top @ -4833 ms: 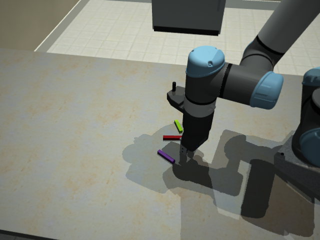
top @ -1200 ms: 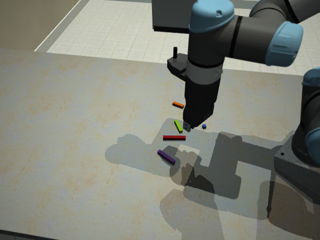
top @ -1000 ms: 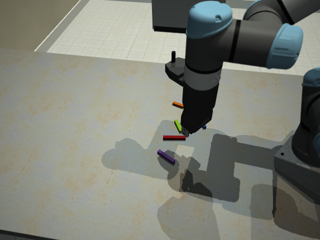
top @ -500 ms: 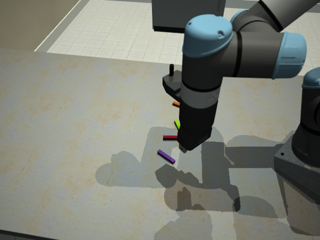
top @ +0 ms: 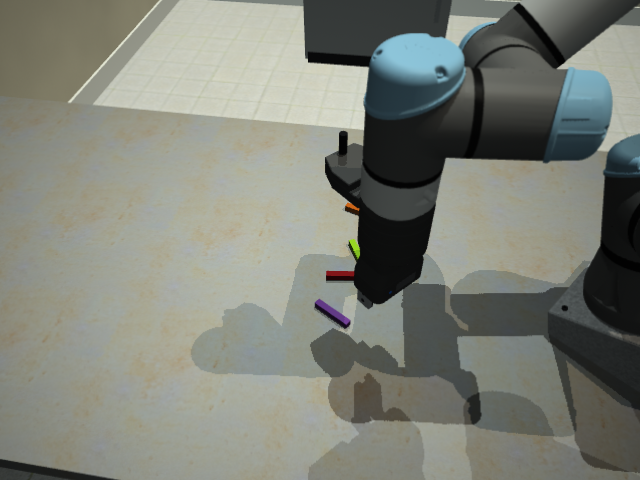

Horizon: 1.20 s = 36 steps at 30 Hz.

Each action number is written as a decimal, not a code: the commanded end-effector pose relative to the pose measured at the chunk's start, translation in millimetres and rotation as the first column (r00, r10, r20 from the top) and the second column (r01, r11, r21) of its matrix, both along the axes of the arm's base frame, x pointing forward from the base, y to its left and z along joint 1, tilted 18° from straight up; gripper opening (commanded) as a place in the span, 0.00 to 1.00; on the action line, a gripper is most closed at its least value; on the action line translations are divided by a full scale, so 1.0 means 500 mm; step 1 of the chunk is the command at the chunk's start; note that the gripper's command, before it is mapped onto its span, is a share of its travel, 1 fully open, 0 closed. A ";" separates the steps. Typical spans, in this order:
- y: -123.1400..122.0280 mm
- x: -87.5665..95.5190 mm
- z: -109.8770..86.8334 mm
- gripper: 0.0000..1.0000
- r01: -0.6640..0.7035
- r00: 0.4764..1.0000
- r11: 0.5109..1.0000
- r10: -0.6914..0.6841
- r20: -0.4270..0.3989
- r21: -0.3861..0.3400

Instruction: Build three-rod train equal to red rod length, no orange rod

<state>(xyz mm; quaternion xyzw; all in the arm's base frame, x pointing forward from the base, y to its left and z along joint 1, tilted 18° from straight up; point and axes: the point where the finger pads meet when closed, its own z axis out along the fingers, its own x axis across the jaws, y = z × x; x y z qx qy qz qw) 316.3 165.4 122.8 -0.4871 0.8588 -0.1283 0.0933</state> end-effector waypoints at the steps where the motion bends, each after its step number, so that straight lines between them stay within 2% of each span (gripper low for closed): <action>1: -0.002 0.006 -0.018 0.24 0.000 1.000 1.000 0.000 0.000 0.000; 5: -0.004 0.010 -0.032 0.24 0.000 1.000 1.000 0.000 0.000 0.000; 20: -0.019 0.043 -0.143 0.24 0.000 1.000 1.000 0.000 0.000 0.000; 36: -0.021 0.049 -0.161 0.24 0.000 1.000 1.000 0.000 0.000 0.000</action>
